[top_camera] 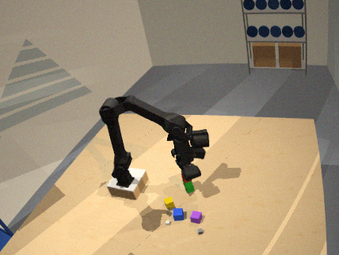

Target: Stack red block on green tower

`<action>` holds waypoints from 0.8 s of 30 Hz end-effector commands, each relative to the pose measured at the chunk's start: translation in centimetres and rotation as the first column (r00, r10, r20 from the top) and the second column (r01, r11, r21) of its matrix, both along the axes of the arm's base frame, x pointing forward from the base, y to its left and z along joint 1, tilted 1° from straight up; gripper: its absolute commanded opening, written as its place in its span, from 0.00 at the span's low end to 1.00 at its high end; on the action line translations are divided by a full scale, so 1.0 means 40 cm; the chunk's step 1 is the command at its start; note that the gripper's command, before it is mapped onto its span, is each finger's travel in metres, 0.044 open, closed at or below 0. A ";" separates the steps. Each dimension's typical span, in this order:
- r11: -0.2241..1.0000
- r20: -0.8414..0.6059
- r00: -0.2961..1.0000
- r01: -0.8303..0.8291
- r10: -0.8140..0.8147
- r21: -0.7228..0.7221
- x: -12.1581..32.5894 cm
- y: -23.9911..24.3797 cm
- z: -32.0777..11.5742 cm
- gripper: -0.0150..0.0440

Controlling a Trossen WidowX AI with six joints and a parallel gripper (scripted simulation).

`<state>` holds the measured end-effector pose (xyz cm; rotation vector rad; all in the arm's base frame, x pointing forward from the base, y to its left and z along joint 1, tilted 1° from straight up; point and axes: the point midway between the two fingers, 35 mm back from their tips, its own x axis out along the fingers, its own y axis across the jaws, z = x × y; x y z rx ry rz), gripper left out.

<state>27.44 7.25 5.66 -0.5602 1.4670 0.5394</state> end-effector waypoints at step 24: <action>1.000 -0.003 1.000 0.000 0.000 -0.001 -0.001 0.000 -0.003 0.39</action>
